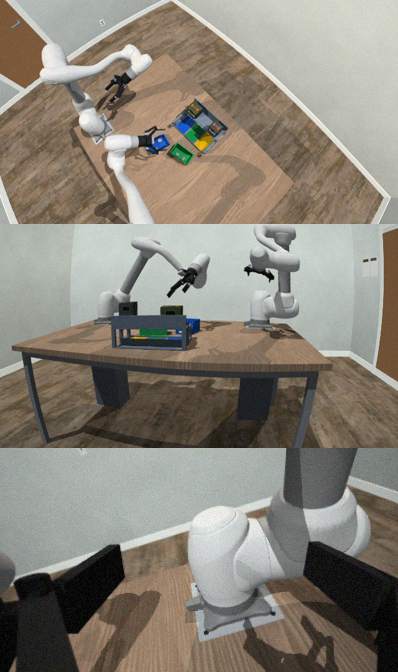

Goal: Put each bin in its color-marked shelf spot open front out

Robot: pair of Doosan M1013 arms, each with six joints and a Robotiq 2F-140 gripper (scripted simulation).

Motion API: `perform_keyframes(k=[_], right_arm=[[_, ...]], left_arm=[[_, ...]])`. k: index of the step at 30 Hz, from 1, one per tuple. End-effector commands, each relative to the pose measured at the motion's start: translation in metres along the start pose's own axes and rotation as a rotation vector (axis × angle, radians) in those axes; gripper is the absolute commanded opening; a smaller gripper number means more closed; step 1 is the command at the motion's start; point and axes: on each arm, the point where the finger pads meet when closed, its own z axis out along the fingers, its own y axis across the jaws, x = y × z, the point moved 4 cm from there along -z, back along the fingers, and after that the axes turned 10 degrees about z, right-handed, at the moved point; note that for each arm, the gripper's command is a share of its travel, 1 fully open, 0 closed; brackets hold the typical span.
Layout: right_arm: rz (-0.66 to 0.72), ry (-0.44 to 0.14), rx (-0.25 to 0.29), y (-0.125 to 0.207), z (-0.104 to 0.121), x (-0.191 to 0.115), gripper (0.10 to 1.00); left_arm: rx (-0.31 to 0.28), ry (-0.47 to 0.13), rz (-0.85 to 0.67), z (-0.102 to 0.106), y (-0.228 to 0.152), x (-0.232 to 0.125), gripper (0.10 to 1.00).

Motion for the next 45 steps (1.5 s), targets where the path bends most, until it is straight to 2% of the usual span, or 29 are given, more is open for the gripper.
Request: perform_keyframes(k=[1, 5, 7, 11, 22, 24, 35, 39, 41, 45], right_arm=[[-0.041, -0.01, -0.047, -0.003, 0.024, 0.024, 1.0], [-0.096, -0.029, -0.109, -0.004, 0.057, 0.055, 1.0], [-0.096, -0.029, -0.109, -0.004, 0.057, 0.055, 1.0], [-0.151, -0.058, -0.171, -0.003, 0.09, 0.089, 1.0], [-0.301, -0.18, -0.322, 0.015, 0.178, 0.189, 1.0], [-0.301, -0.18, -0.322, 0.015, 0.178, 0.189, 1.0], [-0.431, -0.354, -0.415, 0.053, 0.254, 0.29, 1.0], [-0.47, -0.424, -0.43, 0.071, 0.277, 0.326, 1.0], [-0.47, -0.424, -0.43, 0.071, 0.277, 0.326, 1.0], [-0.506, -0.493, -0.434, 0.089, 0.297, 0.36, 1.0]], left_arm=[[-0.001, -0.001, 0.0, 0.0, 0.0, 0.0, 1.0], [-0.001, -0.001, 0.0, 0.0, 0.0, 0.0, 1.0], [-0.001, -0.001, 0.0, 0.0, 0.0, 0.0, 1.0], [-0.001, -0.001, 0.0, 0.0, 0.0, 0.0, 1.0], [-0.001, -0.001, 0.0, 0.0, 0.0, 0.0, 1.0], [-0.001, -0.001, 0.0, 0.0, 0.0, 0.0, 1.0], [-0.001, -0.001, 0.0, 0.0, 0.0, 0.0, 1.0], [-0.001, -0.001, 0.0, 0.0, 0.0, 0.0, 1.0], [-0.001, -0.001, 0.0, 0.0, 0.0, 0.0, 1.0], [-0.001, -0.001, 0.0, 0.0, 0.0, 0.0, 1.0]])
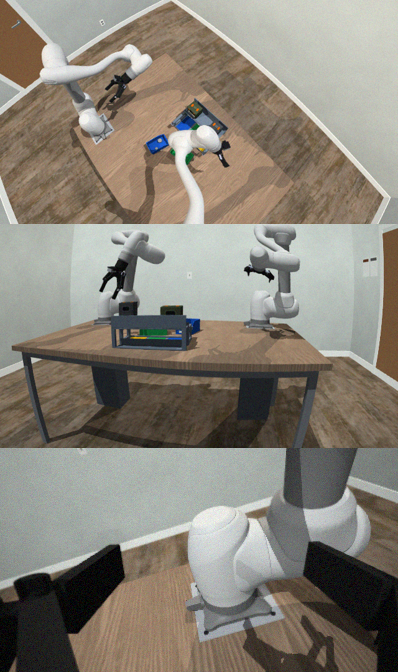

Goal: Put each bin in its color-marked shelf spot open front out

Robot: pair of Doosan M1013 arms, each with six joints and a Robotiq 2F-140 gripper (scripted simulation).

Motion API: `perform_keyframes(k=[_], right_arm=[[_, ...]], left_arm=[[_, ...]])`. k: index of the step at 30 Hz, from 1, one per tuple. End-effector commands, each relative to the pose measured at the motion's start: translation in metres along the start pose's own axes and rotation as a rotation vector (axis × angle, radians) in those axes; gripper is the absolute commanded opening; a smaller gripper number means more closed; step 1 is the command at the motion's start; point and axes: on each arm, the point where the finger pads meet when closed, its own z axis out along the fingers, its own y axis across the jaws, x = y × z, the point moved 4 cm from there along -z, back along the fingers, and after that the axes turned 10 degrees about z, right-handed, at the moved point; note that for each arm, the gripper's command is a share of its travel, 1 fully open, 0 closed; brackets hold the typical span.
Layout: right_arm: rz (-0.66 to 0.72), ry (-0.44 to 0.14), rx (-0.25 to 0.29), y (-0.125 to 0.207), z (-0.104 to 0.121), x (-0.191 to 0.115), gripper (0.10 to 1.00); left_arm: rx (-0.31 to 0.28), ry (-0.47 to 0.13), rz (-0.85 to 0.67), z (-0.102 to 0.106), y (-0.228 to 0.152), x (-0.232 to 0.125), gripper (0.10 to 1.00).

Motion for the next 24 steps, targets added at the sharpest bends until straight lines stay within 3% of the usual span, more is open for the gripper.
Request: perform_keyframes(k=[1, 11, 13, 24], right_arm=[[-0.039, -0.048, 0.003, 0.022, 0.011, 0.024, 1.0], [-0.148, -0.172, 0.049, 0.091, 0.043, 0.087, 1.0], [-0.148, -0.172, 0.049, 0.091, 0.043, 0.087, 1.0], [-0.244, -0.259, 0.134, 0.162, 0.068, 0.135, 1.0]], left_arm=[[-0.001, -0.001, 0.0, 0.0, 0.0, 0.0, 1.0], [-0.001, -0.001, 0.0, 0.0, 0.0, 0.0, 1.0], [-0.001, -0.001, 0.0, 0.0, 0.0, 0.0, 1.0], [-0.001, -0.001, 0.0, 0.0, 0.0, 0.0, 1.0]])
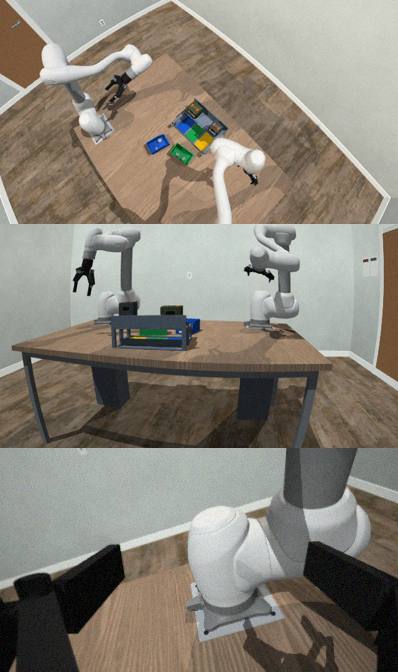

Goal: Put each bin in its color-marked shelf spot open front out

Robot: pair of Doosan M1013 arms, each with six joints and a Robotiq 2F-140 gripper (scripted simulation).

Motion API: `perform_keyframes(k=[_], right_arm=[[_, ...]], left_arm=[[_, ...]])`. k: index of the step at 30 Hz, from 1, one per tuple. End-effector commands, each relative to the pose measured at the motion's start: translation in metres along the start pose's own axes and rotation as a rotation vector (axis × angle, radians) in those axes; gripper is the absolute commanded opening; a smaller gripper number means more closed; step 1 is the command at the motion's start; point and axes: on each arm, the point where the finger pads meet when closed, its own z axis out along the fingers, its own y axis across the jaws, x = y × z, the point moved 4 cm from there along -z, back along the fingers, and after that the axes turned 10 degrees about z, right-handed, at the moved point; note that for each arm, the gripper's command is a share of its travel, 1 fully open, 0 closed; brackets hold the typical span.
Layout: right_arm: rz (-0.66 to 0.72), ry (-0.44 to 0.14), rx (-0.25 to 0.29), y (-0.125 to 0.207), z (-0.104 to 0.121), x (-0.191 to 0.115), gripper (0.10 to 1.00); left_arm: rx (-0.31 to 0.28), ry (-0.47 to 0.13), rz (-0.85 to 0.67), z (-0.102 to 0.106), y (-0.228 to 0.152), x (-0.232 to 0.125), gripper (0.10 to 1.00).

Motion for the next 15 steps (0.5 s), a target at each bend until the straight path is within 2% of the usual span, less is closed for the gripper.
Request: perform_keyframes(k=[1, 15], right_arm=[[-0.028, -0.019, 0.028, 0.022, 0.0, 0.009, 1.0], [-0.109, -0.052, 0.115, 0.089, 0.003, 0.029, 1.0]], left_arm=[[-0.001, -0.001, 0.0, 0.0, 0.0, 0.0, 1.0], [-0.001, -0.001, 0.0, 0.0, 0.0, 0.0, 1.0]])
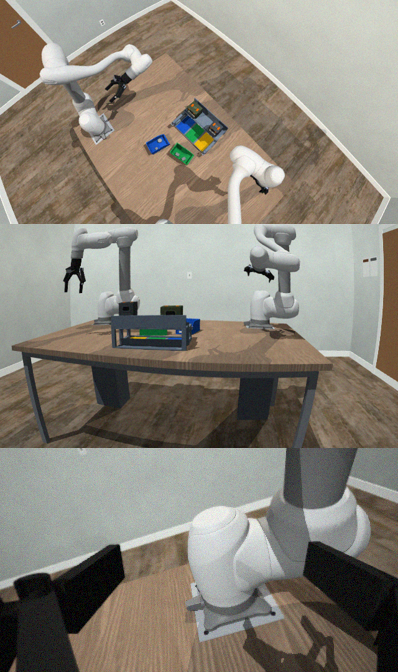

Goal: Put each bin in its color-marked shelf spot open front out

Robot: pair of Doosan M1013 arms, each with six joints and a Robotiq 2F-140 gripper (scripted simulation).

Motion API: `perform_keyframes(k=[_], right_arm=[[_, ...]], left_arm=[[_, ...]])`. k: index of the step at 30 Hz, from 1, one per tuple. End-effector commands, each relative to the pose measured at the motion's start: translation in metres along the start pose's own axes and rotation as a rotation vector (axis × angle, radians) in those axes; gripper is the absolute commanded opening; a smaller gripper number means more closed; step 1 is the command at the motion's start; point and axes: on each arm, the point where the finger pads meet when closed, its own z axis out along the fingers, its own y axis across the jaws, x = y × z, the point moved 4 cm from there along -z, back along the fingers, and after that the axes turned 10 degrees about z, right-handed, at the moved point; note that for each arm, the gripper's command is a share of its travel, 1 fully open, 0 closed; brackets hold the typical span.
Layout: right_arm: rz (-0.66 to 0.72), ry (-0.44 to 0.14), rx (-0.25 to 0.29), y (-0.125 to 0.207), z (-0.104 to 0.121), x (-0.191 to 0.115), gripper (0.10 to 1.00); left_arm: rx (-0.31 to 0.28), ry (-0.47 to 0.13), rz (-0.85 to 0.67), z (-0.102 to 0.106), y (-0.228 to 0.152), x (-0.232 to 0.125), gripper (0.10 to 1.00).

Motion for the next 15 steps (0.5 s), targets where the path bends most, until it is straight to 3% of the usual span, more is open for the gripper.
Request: perform_keyframes(k=[1, 15], right_arm=[[-0.017, -0.003, 0.021, 0.014, -0.002, 0.002, 1.0], [-0.068, -0.005, 0.077, 0.056, -0.006, 0.007, 1.0]], left_arm=[[-0.001, -0.001, 0.0, 0.0, 0.0, 0.0, 1.0], [-0.001, -0.001, 0.0, 0.0, 0.0, 0.0, 1.0]])
